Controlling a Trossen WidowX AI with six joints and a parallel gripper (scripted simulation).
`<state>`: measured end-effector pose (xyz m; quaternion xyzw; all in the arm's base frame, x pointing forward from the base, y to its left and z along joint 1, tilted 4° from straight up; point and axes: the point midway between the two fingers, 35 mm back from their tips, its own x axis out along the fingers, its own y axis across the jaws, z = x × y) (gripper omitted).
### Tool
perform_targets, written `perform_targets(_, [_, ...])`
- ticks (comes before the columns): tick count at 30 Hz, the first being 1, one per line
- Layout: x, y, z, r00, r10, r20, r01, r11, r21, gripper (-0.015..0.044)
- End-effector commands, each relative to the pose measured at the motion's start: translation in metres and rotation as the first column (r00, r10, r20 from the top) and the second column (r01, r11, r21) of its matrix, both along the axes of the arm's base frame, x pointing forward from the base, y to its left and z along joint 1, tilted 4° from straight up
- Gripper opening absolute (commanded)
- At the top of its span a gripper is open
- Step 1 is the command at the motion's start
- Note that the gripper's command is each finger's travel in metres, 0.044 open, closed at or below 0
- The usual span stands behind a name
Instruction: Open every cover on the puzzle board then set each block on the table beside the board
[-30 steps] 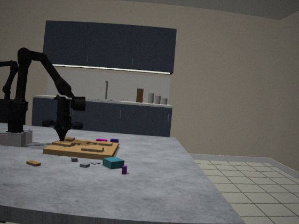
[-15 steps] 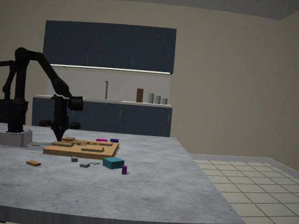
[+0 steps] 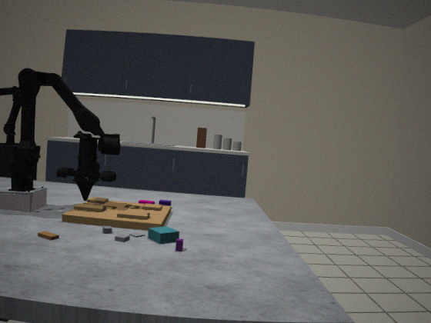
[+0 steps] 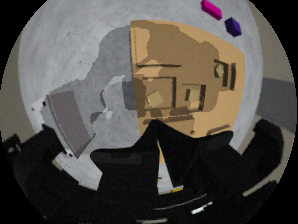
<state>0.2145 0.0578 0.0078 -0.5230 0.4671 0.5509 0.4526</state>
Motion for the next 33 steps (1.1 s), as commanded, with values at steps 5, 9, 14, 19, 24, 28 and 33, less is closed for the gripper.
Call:
perform_targets(5, [0.001, -0.001, 0.01, 1.0, 0.004, 0.001, -0.004, 1.0, -0.005, 0.0])
perform_targets(9, [0.001, -0.001, 0.016, 1.0, 0.004, 0.001, -0.004, 1.0, -0.005, 0.0])
perform_targets(14, [0.001, -0.001, 0.022, 1.0, 0.004, 0.001, -0.004, 1.0, -0.005, 0.0])
perform_targets(19, [0.001, -0.001, 0.029, 1.0, 0.004, 0.001, -0.004, 1.0, -0.005, 0.0])
perform_targets(24, [0.014, -0.003, 0.029, 0.994, -0.11, 0.001, 0.11, 0.994, -0.005, 0.0])
perform_targets(28, [0.034, -0.009, 0.032, 0.959, -0.284, 0.004, 0.284, 0.959, -0.011, 0.0])
perform_targets(33, [0.06, -0.018, 0.036, 0.87, -0.493, 0.009, 0.493, 0.87, -0.02, 0.0])
